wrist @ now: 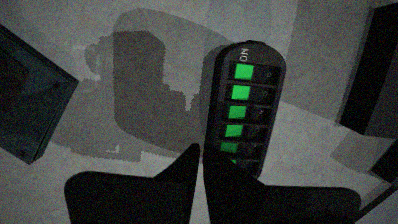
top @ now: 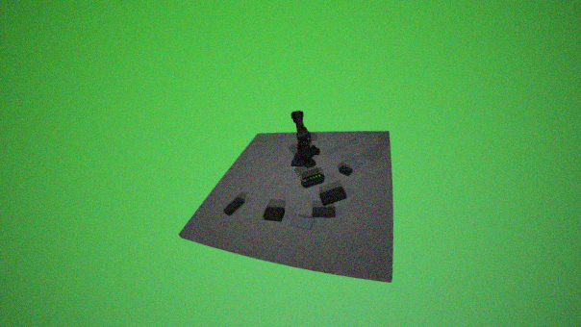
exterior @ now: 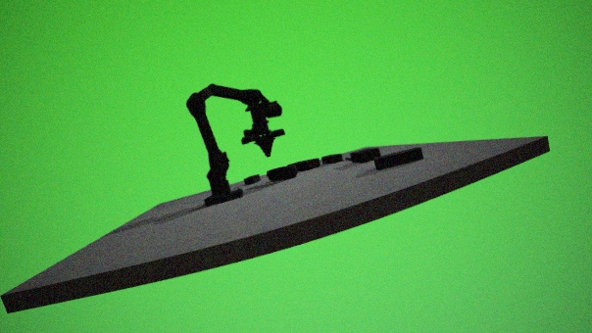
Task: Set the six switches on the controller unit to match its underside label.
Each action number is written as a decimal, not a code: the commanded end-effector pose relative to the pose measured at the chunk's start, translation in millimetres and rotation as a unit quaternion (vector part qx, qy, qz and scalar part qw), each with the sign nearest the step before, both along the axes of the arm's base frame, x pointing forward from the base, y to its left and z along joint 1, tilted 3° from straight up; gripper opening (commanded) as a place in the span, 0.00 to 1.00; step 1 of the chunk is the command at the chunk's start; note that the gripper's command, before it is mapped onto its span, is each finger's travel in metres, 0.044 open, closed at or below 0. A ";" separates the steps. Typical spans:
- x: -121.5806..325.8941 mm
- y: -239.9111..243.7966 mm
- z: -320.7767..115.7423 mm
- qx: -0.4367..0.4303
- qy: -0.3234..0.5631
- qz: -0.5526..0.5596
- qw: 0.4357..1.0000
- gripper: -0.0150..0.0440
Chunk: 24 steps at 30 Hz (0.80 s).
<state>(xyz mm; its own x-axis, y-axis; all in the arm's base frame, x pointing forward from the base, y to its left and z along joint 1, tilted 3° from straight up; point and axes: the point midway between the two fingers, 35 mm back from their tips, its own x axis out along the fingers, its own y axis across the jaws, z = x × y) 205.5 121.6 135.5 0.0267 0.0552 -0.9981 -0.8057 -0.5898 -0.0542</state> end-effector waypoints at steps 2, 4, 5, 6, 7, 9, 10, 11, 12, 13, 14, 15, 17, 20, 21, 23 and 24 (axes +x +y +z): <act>0.0 0.0 0.0 0.000 0.000 0.000 1.000 0.43; 0.0 0.0 0.0 0.000 0.000 0.000 1.000 0.52; 0.0 0.0 0.0 0.000 0.000 0.000 1.000 0.57; 0.0 0.0 0.0 0.000 0.000 0.000 1.000 0.61; 0.0 0.0 0.0 0.000 0.000 0.000 1.000 0.65; 0.0 0.0 0.0 0.000 0.000 0.000 1.000 0.74; 0.0 0.0 0.0 0.000 0.000 0.000 1.000 0.79; 0.0 0.0 0.0 0.000 0.000 0.000 1.000 0.83; 0.0 0.0 0.0 0.000 0.000 0.000 1.000 0.88; 0.0 0.0 0.0 0.000 0.000 0.000 1.000 0.92; 0.0 0.0 0.0 0.000 0.000 0.000 1.000 0.97; 0.0 0.0 0.0 0.000 0.000 0.000 1.000 1.00; 0.0 0.0 0.0 0.000 0.000 0.000 1.000 1.00; 0.8 -0.2 16.7 0.000 0.000 0.000 1.000 0.87; 0.8 -0.7 28.3 0.000 0.000 0.000 1.000 0.82; -0.6 -2.5 51.6 0.000 0.000 0.000 1.000 0.73; -2.0 -3.8 63.0 0.000 0.000 0.000 1.000 0.69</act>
